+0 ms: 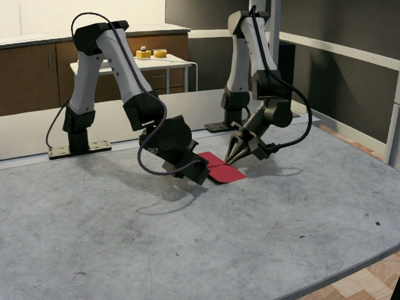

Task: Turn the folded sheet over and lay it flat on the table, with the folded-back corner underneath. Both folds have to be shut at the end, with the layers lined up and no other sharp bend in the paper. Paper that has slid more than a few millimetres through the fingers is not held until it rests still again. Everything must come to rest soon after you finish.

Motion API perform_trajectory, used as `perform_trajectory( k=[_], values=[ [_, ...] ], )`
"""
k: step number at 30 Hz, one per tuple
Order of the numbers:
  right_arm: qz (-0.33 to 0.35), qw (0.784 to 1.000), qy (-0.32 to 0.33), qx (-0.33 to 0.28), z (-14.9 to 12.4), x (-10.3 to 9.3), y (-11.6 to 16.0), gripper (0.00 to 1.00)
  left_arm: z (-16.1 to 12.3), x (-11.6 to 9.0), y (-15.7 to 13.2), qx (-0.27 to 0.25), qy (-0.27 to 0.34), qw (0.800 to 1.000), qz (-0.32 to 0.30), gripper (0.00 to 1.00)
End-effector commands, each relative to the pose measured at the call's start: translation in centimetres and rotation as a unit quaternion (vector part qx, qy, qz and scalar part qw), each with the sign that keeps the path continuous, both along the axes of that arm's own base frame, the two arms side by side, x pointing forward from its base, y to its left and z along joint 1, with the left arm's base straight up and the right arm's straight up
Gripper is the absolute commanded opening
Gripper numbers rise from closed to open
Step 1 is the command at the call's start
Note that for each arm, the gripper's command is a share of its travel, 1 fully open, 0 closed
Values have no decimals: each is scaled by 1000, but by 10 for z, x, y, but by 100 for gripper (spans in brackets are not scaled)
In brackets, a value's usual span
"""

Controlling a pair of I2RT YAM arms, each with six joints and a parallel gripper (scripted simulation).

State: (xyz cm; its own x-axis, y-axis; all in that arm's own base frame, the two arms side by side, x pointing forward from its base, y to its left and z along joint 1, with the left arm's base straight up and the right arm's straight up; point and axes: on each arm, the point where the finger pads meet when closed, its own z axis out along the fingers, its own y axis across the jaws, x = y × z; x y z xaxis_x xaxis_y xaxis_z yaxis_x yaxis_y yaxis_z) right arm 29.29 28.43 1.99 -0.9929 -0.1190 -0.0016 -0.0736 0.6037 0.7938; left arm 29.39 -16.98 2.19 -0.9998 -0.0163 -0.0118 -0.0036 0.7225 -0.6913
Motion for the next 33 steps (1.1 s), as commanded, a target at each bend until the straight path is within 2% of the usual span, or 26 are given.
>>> perform_trajectory(
  k=[1,4,6,9,11,13,15,18,21,23,27,30,33],
  values=[
    [1,1000,5,-10,-9,-1,2,1,-7,-1,-1,5,4,1000,-2,10],
    [1,1000,4,-10,-8,0,3,1,-7,-1,-1,5,4,1000,-2,10],
    [1,1000,-5,-6,5,3,5,1,-3,0,5,5,2,1000,-2,10],
    [1,1000,-15,-1,32,4,5,1,23,12,20,-6,-29,1000,-1,10],
    [2,1000,-16,-1,46,3,5,1,27,13,23,-6,-31,999,-1,10],
    [2,1000,-17,0,66,3,5,1,35,12,20,-2,-30,1000,0,32],
    [2,1000,-17,0,66,3,5,1,35,12,20,-2,-30,1000,0,32],
    [2,1000,-17,0,95,3,4,1,49,11,30,-5,-32,999,-1,65],
    [2,1000,-17,0,114,2,3,1,72,9,52,-3,-32,999,-1,65],
    [2,1000,-8,-5,108,2,4,1,77,8,62,8,-31,1000,0,65],
    [2,1000,-6,-6,106,1,3,1,79,-4,61,38,-29,999,-10,65],
    [2,1000,-5,-6,105,1,3,1,100,-15,57,67,-67,995,-28,65],
    [2,1000,-5,-6,105,1,3,1,108,-20,55,77,-82,993,-35,65]
  ],
)
